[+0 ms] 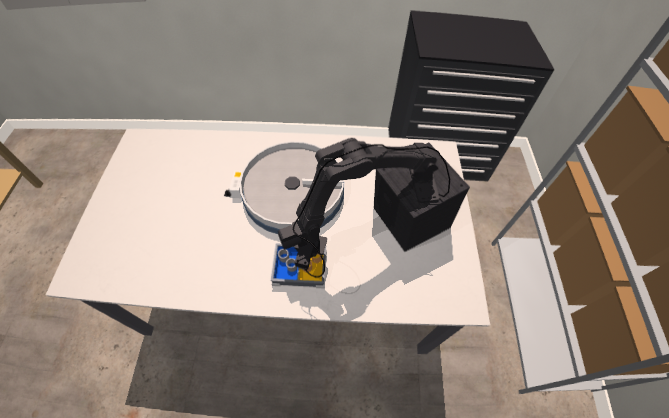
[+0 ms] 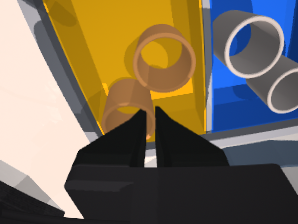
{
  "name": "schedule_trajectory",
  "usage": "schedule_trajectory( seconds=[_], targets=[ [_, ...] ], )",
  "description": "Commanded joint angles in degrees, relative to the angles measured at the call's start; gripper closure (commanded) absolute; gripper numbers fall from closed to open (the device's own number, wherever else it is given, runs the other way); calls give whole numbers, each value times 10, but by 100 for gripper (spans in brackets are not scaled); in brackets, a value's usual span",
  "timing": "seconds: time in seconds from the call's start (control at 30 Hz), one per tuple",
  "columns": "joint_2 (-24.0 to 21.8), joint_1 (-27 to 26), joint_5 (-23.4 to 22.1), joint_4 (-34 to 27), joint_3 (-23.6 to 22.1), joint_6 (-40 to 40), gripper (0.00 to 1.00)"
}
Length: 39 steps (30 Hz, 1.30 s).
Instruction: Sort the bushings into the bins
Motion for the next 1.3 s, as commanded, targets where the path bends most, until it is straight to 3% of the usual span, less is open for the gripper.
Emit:
schedule_trajectory(
  seconds=[0.0,1.27],
  targets=[
    [3,-5,-1,-2,12,-3,100],
    [13,-7,-1,3,21,-4,100]
  ],
)
